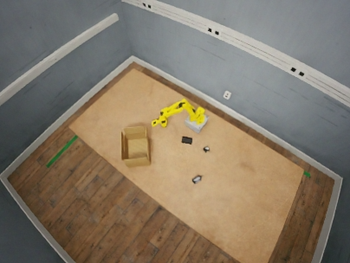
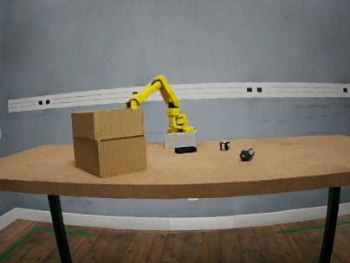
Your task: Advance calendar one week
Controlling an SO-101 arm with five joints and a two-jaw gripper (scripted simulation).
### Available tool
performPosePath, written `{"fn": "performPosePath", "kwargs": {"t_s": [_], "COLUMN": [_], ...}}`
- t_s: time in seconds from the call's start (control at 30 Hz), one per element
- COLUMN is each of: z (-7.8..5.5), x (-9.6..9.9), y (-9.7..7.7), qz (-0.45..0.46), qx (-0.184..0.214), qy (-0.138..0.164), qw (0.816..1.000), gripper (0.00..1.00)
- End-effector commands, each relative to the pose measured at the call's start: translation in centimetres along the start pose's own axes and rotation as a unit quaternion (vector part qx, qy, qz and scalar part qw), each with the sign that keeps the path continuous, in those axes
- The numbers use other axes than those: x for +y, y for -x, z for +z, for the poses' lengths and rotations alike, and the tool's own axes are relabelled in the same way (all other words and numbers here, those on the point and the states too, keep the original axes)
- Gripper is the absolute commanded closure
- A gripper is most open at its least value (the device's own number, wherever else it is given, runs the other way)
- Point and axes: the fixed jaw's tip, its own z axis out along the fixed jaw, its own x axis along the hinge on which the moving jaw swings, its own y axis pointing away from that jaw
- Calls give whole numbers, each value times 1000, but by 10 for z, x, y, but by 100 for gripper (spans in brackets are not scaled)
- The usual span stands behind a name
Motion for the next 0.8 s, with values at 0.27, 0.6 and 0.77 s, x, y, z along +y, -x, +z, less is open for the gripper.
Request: {"fn": "performPosePath", "kwargs": {"t_s": [0.27, 0.6, 0.77], "z": [15, 15, 15], "x": [3, 3, 3], "y": [-6, -6, -6], "qz": [-9, -9, -9], "qx": [13, 13, 13], "qy": [1, 1, 1], "qw": [1000, 1000, 1000], "gripper": [65, 65, 65]}}
